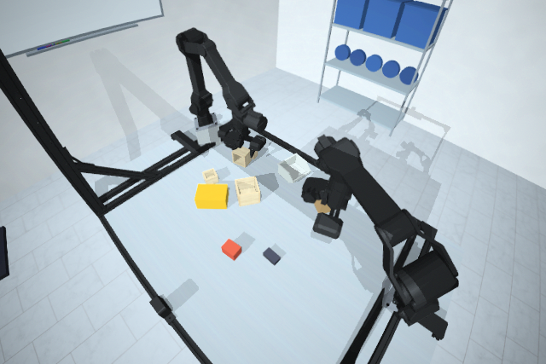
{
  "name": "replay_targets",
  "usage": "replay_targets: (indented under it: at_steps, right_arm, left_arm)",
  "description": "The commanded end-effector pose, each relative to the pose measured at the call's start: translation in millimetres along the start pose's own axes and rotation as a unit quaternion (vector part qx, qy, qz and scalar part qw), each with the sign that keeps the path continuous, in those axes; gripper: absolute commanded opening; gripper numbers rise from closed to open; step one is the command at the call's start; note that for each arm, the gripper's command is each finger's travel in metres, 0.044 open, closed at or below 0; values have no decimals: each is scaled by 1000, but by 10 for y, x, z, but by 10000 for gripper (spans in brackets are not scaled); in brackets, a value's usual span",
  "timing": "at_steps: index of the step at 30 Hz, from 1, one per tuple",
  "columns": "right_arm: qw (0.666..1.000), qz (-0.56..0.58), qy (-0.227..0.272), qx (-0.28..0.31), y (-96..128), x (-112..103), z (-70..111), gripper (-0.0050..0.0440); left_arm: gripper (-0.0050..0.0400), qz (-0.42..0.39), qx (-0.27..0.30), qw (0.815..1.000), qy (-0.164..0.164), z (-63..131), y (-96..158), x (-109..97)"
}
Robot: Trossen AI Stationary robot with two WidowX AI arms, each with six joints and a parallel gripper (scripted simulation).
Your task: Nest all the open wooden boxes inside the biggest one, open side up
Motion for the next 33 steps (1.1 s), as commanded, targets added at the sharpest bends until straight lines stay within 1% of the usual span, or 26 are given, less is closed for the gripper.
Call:
replay_targets:
  at_steps: [1, 24, 31, 32, 33]
  right_arm:
    - [1000, 0, -1, -1, 2, -1, 2, 400]
    - [1000, 0, -1, -1, 2, -1, 2, 400]
    - [1000, 0, -1, -1, 2, -1, 2, 400]
    - [1000, 0, -1, -1, 2, -1, 2, 400]
    - [1000, 0, -1, -1, 2, -1, 2, 400]
  left_arm:
    - [400, 0, 4, 1000, 6, -82, 12, -25]
    - [400, -10, 4, 1000, 6, -425, 23, -44]
    - [400, -11, 4, 1000, 6, -455, 25, -48]
    - [376, -11, 4, 1000, 6, -455, 25, -48]
    - [369, -11, 4, 1000, 6, -455, 25, -48]
Point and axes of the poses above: on each arm, the point midway between the two fingers, 35 mm back from their tips, its own z axis back along the fingers, its own x axis across the jaws, y = z × x, the point moved 8 cm from there along z, back along the fingers, and after that the axes turned 8 degrees about z, right-handed, at the moved point
